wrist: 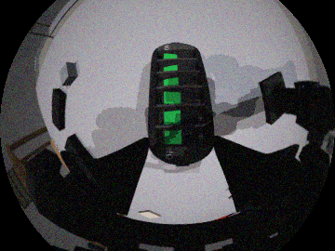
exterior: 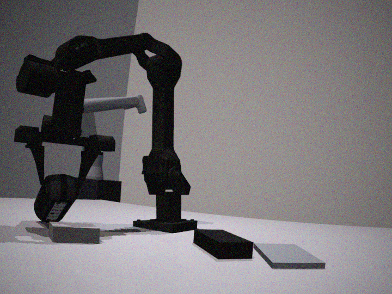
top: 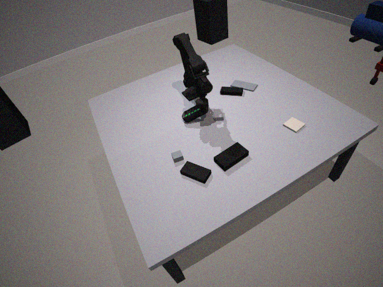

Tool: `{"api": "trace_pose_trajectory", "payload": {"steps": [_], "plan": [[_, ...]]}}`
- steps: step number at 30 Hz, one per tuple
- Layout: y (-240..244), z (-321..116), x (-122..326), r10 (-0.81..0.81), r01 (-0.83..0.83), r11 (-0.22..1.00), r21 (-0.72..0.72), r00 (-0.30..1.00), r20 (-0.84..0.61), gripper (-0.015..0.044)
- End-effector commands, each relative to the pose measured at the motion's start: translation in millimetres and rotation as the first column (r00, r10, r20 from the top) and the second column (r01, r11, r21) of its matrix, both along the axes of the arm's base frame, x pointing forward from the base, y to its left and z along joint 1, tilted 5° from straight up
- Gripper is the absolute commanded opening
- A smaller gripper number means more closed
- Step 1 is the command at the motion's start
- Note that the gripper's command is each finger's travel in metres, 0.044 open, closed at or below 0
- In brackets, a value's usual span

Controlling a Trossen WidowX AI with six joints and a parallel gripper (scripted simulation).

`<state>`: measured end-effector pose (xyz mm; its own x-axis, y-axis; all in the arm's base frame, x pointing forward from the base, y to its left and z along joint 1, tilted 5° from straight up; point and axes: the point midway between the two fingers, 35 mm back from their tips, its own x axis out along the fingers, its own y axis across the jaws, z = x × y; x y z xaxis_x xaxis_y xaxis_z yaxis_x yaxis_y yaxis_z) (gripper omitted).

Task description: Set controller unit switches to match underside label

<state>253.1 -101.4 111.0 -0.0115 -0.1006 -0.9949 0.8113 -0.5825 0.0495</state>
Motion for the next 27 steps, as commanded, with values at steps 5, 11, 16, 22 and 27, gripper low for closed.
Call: {"api": "trace_pose_trajectory", "payload": {"steps": [5, 11, 16, 22, 27], "plan": [[-5, 7, -3, 0.001, -0.001, 1.0, 0.006, 1.0, 0.012, 0.0336], [-8, 10, -5, 0.002, -0.002, 1.0, 0.016, 1.0, 0.019, 0.0336], [-10, 13, -7, 0.002, -0.003, 1.0, 0.023, 1.0, 0.024, 0.0336], [-14, 16, -10, 0.003, -0.004, 0.999, 0.034, 0.999, 0.033, 0.0336], [-16, 19, -12, 0.003, -0.005, 0.999, 0.043, 0.999, 0.039, 0.0336]]}}
